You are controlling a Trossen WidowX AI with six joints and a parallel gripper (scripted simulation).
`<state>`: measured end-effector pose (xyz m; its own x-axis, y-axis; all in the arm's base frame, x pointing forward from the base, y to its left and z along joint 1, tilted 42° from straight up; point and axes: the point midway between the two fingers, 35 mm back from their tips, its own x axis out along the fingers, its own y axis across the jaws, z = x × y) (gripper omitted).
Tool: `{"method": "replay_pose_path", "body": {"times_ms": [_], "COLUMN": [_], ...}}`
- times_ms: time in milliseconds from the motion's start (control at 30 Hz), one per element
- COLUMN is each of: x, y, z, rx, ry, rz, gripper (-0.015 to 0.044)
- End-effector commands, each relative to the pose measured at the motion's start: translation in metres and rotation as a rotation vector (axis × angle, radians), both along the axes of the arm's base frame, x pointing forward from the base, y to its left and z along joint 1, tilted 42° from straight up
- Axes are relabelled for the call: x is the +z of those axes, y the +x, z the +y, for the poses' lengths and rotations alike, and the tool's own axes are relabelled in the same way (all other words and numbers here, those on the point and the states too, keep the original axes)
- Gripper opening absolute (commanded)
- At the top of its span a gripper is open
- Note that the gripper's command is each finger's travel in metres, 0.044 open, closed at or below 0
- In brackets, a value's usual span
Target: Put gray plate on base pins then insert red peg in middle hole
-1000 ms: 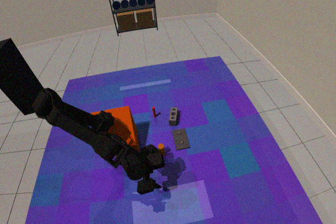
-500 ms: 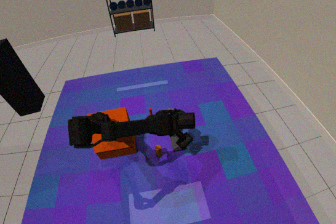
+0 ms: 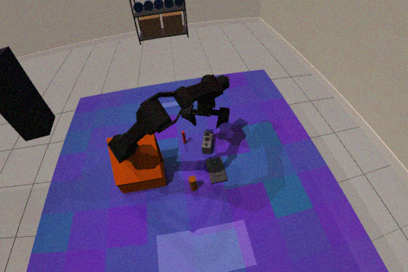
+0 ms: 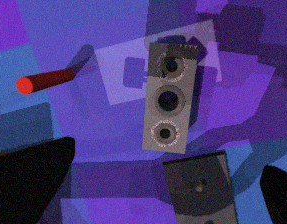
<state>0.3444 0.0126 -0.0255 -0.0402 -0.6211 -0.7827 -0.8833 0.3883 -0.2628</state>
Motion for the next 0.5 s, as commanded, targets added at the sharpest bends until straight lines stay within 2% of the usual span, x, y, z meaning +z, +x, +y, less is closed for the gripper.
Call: {"method": "replay_pose_path", "body": {"times_ms": [0,133,300,467], "x": [-0.005,-0.008,-0.052,-0.054], "y": [0.001,0.001,-0.002,-0.002], "z": [0.004,0.002,-0.038,-0.039], "rx": [0.031,0.032,0.031,0.031], "ry": [-0.049,-0.049,-0.052,-0.052], "rz": [0.040,0.041,0.040,0.040], "gripper": [0.0440,0.0440,0.0440,0.0440]}}
